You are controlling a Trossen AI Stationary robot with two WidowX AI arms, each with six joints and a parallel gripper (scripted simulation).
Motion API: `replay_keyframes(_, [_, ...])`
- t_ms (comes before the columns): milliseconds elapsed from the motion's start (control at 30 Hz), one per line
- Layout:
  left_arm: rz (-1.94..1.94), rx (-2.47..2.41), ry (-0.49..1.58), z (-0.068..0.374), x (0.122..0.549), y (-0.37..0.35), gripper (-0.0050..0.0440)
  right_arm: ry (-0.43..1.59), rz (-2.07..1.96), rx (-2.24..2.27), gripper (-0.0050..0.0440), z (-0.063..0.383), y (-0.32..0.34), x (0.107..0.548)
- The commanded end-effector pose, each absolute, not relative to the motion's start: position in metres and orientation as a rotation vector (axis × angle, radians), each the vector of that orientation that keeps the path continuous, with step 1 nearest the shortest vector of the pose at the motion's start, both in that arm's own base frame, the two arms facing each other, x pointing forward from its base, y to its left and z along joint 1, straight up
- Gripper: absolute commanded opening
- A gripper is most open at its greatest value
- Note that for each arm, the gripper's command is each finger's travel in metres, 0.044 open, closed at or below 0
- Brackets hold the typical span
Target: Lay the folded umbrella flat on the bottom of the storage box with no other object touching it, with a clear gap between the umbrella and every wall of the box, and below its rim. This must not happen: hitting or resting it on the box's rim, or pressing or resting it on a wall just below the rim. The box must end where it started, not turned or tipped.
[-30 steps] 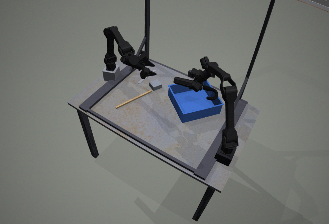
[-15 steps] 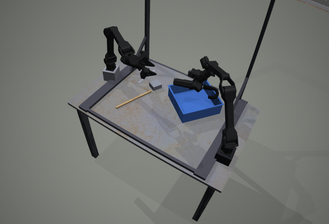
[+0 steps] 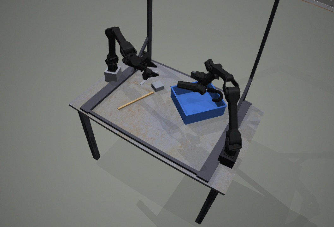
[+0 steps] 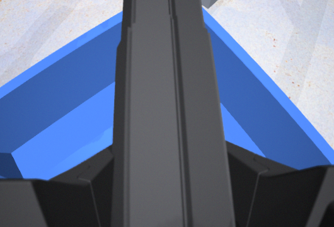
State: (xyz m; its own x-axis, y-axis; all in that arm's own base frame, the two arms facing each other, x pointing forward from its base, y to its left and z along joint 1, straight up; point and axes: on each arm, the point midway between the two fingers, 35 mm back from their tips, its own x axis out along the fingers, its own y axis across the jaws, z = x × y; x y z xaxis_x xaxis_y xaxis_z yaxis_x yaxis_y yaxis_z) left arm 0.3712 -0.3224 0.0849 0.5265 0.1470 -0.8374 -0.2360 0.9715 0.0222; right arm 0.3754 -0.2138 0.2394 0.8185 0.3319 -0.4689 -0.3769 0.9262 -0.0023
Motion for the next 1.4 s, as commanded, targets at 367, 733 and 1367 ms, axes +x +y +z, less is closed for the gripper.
replay_keyframes(367, [0.217, -0.132, 0.953, 0.101, 0.380, -0.326, -0.0050, 0.463, 0.372, -0.123, 0.0400, 0.251, -0.213, 0.374])
replay_keyframes(733, [0.216, -0.128, 0.956, 0.076, 0.378, -0.325, -0.0050, 0.463, 0.372, -0.123, 0.0400, 0.251, -0.213, 0.374])
replay_keyframes(1367, [0.208, -0.144, 0.944, 0.056, 0.381, -0.329, -0.0050, 0.463, 0.372, -0.123, 0.0400, 0.251, -0.213, 0.374])
